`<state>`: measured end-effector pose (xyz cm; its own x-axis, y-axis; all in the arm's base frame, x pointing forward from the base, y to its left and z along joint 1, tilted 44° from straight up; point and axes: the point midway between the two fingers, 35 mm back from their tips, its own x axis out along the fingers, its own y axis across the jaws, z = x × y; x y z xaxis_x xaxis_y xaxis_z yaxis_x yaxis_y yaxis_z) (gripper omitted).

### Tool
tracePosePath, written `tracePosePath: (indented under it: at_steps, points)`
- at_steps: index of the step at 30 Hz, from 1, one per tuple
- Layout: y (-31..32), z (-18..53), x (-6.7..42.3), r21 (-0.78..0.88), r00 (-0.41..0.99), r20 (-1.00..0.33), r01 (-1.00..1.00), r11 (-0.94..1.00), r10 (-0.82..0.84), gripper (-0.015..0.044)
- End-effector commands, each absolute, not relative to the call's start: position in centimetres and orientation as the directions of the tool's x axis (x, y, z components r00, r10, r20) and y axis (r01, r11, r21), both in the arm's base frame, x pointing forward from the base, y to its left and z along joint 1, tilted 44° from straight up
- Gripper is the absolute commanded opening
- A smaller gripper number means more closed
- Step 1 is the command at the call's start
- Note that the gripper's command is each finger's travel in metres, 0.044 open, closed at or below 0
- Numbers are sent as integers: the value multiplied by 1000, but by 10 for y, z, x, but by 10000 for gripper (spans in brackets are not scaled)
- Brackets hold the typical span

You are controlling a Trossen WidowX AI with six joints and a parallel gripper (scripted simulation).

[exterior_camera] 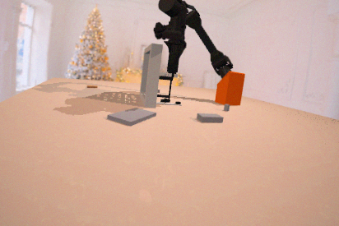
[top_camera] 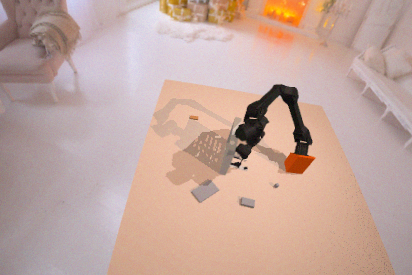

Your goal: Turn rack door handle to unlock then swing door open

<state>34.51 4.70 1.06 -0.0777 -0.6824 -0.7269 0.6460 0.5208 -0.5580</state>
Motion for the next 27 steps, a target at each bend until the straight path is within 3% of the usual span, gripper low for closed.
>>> tracePosePath:
  at_steps: [1, 13, 23, 27]
  points:
    - [47, 11, 345, -461, -79, -726, 792, 400, -683, 293]
    - [47, 11, 345, -97, -79, -726, 995, -11, -683, 293]
    - [46, 11, 345, 233, -78, -725, 907, -351, -684, 293]
    - [46, 11, 345, 254, -78, -725, 893, -372, -684, 293]
